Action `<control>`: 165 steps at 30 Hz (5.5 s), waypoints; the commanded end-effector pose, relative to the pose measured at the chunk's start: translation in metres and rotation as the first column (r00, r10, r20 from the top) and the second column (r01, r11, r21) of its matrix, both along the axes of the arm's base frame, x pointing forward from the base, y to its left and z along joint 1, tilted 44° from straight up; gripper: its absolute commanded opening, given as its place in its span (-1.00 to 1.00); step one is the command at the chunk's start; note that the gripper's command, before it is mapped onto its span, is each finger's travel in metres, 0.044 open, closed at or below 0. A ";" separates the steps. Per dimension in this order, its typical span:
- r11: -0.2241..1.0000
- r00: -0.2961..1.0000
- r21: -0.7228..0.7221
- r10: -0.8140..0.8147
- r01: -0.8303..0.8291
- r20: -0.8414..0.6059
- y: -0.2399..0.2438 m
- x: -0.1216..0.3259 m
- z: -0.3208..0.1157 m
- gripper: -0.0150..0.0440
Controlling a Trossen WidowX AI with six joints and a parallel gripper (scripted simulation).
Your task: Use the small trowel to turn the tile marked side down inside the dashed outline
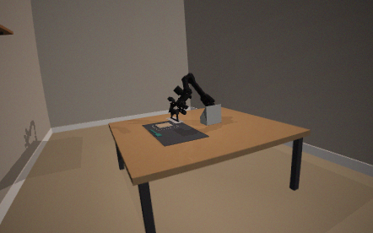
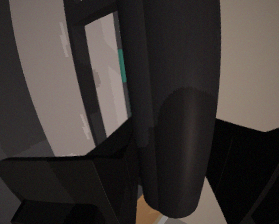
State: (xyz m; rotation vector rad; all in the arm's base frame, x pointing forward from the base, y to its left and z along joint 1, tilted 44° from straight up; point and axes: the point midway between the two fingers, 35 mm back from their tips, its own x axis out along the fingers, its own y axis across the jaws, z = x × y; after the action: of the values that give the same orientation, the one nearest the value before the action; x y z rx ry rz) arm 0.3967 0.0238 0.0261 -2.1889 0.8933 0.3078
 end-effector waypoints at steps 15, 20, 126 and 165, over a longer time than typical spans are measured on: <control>1.000 1.000 0.008 0.002 -0.002 0.015 0.003 0.003 0.003 -0.49; 1.000 1.000 0.008 0.002 -0.002 0.015 0.003 0.003 0.003 -0.49; 1.000 1.000 -0.016 0.002 -0.002 0.020 -0.332 -0.025 0.253 -0.49; 1.000 1.000 -0.017 0.002 -0.002 0.018 -0.352 -0.024 0.217 -0.49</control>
State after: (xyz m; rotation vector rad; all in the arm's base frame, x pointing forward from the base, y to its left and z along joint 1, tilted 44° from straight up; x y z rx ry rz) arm 0.3711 -0.3345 0.2506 -2.2054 0.8952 0.2684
